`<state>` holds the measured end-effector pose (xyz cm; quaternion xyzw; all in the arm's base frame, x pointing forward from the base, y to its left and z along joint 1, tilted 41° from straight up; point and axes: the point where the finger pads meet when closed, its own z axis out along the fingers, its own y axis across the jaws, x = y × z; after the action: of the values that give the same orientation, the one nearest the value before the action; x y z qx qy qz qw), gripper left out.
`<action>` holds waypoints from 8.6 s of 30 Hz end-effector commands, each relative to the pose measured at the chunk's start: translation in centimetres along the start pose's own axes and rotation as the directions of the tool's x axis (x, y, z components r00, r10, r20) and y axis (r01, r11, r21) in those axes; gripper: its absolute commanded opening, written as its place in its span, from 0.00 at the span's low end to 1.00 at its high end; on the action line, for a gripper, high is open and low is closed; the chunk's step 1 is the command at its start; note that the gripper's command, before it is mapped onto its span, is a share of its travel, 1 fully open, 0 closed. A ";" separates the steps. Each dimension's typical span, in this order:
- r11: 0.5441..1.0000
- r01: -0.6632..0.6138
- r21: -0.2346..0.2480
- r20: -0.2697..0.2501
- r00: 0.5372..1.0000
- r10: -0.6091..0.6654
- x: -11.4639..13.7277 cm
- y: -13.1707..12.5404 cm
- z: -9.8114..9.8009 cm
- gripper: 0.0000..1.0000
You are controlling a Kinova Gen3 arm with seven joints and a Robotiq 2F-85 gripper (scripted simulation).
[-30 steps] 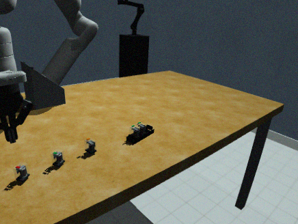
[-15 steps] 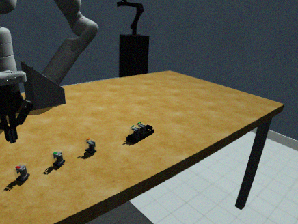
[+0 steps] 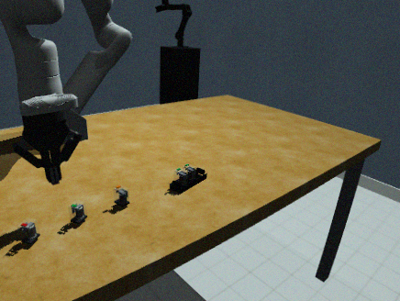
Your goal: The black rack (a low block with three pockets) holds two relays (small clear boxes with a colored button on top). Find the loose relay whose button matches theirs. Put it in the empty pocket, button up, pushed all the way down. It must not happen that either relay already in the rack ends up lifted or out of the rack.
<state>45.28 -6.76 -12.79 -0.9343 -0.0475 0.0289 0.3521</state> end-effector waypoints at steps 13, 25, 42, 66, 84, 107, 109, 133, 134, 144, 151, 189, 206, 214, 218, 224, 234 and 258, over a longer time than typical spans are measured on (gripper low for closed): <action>1.000 0.016 -0.013 0.002 1.000 -0.016 -0.4 -2.1 -0.9 0.00; 1.000 0.016 -0.013 0.002 1.000 -0.016 -0.4 -2.1 -0.9 0.00; 1.000 0.016 -0.013 0.002 1.000 -0.016 -0.4 -2.1 -0.9 0.00; 1.000 0.017 -0.013 0.001 1.000 -0.017 -1.1 -12.1 -0.8 0.00; 1.000 0.017 -0.013 0.001 1.000 -0.017 -1.1 -12.1 -0.8 0.00; 1.000 0.018 -0.013 0.001 1.000 -0.018 -1.1 -12.1 -0.8 0.00; 1.000 0.028 -0.013 0.001 1.000 -0.027 -1.0 -12.0 -0.8 0.00; 0.864 0.503 -0.012 0.005 0.864 -0.503 4.8 -3.4 -1.9 0.00; 0.857 0.515 -0.012 0.006 0.857 -0.514 4.9 -3.1 -1.9 0.00; 0.844 0.536 -0.012 0.007 0.844 -0.536 5.0 -2.5 -1.9 0.53; 0.844 0.536 -0.012 0.007 0.844 -0.536 5.0 -2.5 -1.9 0.53; 0.844 0.536 -0.012 0.007 0.844 -0.536 5.1 -2.5 -1.6 0.53; 0.844 0.536 -0.012 0.007 0.844 -0.536 5.1 -2.4 -0.1 0.53; 0.844 0.536 -0.012 0.007 0.844 -0.536 5.1 -2.4 0.9 0.53; 0.844 0.536 -0.012 0.007 0.844 -0.536 5.1 -2.4 1.1 0.53; 0.844 0.536 -0.012 0.007 0.844 -0.536 5.1 -2.4 1.7 0.53; 0.844 0.536 -0.012 0.007 0.844 -0.536 5.1 -2.4 2.2 0.53; 0.844 0.536 -0.012 0.007 0.844 -0.536 5.1 -2.4 2.2 0.53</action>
<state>49.90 -2.85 -13.08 -0.8858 -0.3075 -0.0685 0.3407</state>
